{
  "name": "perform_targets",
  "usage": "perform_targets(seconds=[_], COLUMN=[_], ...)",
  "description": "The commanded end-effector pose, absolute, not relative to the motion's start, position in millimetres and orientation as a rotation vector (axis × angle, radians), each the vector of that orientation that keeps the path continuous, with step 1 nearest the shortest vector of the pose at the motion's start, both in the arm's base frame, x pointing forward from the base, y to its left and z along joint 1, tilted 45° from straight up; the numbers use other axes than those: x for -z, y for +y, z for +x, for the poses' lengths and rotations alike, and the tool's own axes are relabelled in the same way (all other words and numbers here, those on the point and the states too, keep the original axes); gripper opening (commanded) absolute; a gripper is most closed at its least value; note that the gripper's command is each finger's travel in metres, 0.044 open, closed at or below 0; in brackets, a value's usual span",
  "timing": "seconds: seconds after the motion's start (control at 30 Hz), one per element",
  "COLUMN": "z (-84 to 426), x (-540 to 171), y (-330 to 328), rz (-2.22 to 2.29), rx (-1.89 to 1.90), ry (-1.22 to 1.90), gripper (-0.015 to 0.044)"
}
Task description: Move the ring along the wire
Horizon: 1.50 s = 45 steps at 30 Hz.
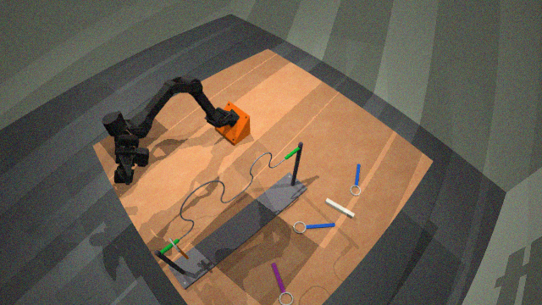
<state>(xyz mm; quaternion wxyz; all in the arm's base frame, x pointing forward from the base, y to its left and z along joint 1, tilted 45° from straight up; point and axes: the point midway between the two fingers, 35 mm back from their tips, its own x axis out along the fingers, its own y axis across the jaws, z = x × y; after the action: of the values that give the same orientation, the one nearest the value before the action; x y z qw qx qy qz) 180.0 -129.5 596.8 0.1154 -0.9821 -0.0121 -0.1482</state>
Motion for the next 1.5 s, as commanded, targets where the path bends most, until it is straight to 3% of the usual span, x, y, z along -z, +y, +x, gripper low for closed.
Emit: perform_targets(seconds=[0.0, 0.77, 1.47], z=[196.7, 314.2, 366.5], x=[-582.5, -417.8, -444.4], y=[-165.4, -334.9, -291.8], rz=[-2.589, -0.873, -0.816], rx=[0.34, -0.077, -0.082], ry=[-0.094, -0.103, -0.103], gripper=[0.016, 0.016, 0.016])
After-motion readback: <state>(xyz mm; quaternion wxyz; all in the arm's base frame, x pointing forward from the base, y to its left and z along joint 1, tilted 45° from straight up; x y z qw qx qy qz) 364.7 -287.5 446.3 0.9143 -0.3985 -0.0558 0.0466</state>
